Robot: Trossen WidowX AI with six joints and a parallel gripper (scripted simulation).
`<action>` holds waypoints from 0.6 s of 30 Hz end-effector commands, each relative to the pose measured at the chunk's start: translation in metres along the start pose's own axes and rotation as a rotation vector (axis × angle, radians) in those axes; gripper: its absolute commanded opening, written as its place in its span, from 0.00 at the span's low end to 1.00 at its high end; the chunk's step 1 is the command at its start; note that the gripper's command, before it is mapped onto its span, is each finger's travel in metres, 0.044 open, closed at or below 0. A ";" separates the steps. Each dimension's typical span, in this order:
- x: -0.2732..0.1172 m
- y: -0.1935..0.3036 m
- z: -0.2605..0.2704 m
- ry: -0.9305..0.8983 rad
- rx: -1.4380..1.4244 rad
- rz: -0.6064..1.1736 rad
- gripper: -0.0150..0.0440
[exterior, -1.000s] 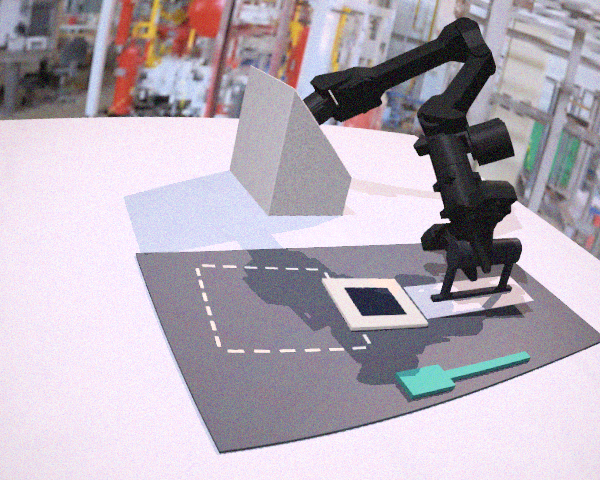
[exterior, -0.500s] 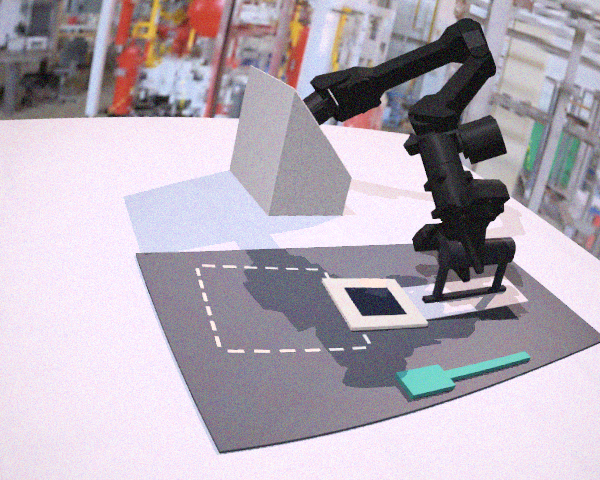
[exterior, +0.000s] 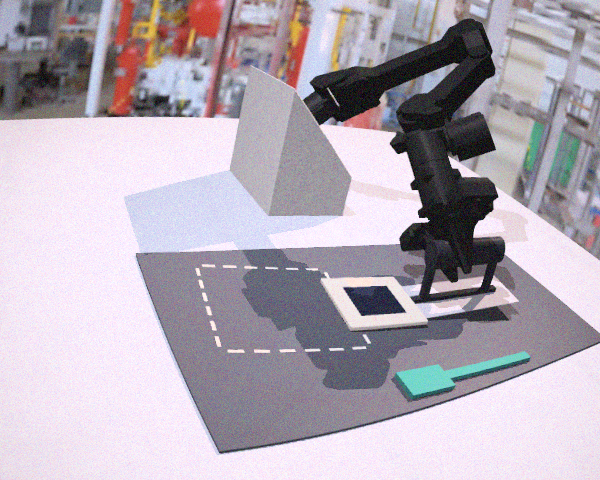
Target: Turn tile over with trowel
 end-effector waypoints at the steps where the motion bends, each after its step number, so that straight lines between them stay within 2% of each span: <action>1: -0.002 0.011 -0.001 0.007 0.005 0.019 0.25; 18: -0.012 0.000 -0.012 0.010 -0.073 0.084 0.25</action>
Point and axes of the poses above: the point midway between the two fingers, 35 mm back from their tips, its own x axis out along the fingers, its own z axis across the jaws, y = z × x, the point moved 10 cm from there along -x, back along the fingers, and after that the axes turned 3 degrees about x, right-handed, at the moved point
